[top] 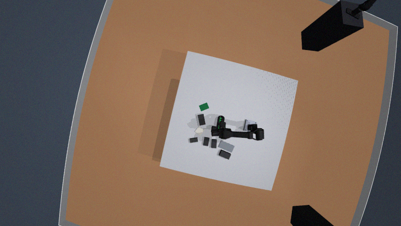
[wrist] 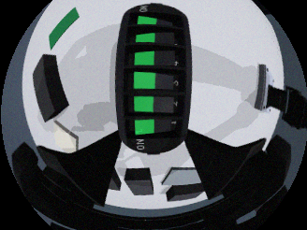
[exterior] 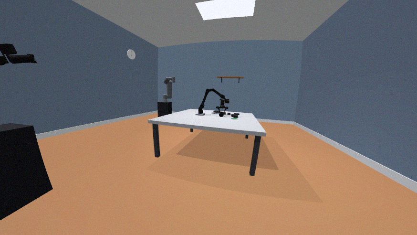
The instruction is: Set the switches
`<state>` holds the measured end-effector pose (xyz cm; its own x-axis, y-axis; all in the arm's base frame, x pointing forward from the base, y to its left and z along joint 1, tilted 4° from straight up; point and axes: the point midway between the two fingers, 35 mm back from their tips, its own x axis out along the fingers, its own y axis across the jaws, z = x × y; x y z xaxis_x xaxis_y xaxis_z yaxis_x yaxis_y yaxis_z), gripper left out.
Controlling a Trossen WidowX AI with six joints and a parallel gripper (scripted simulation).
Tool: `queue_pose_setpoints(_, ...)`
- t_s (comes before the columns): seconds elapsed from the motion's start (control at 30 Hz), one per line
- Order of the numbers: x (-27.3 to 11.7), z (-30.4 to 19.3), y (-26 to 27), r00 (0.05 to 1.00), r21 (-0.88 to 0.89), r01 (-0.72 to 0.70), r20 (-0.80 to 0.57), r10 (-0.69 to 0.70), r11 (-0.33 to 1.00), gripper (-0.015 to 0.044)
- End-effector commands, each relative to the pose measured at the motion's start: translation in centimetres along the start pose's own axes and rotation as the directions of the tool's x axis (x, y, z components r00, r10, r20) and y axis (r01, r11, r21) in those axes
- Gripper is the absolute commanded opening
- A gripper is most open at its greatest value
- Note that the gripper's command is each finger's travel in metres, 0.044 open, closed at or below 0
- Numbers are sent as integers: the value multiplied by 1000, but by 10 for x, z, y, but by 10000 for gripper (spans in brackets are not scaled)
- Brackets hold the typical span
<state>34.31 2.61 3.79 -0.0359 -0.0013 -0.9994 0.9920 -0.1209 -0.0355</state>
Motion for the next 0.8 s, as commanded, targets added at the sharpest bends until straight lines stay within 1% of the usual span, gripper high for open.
queue_pose_setpoints(0.0, 4, 4, 0, 1000, 8, 2, 10, -2, 1000, 338)
queue_pose_setpoints(0.67, 10, 1, 0, 1000, 3, 1, 3, -1, 1000, 338)
queue_pose_setpoints(0.77, 11, 1, 0, 1000, 2, 1, 1, -1, 1000, 417)
